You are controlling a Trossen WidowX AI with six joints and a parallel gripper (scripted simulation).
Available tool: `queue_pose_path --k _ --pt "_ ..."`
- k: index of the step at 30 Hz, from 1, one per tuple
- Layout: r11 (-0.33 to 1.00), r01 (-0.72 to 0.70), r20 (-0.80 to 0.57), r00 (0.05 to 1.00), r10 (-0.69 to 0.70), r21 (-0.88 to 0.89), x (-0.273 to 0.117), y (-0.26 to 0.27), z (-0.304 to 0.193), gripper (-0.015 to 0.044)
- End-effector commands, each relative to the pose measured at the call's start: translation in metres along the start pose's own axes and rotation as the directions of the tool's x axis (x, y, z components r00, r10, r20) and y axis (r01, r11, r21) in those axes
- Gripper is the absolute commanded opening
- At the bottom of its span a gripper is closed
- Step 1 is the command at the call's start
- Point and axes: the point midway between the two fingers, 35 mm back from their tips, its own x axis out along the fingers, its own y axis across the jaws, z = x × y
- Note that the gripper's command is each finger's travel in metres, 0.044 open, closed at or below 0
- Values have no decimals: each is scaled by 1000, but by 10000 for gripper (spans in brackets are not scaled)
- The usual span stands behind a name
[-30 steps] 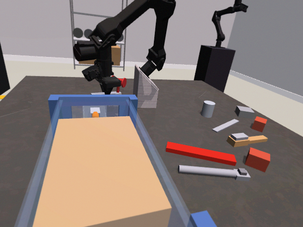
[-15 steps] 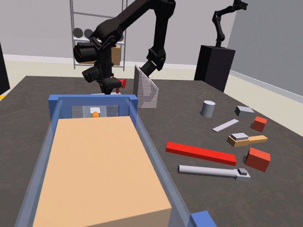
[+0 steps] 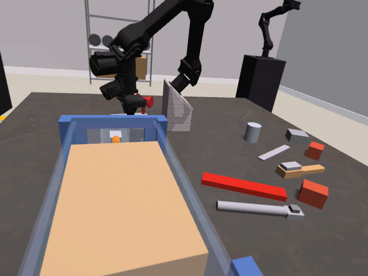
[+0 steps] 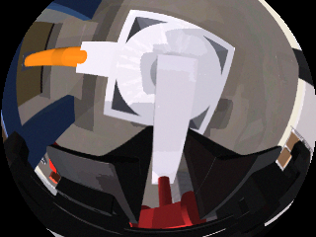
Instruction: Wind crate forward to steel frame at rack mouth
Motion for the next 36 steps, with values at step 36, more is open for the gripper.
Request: queue_pose_path --k 36 --pt "999 0 0 1000 0 -49 5 -2 0 0"
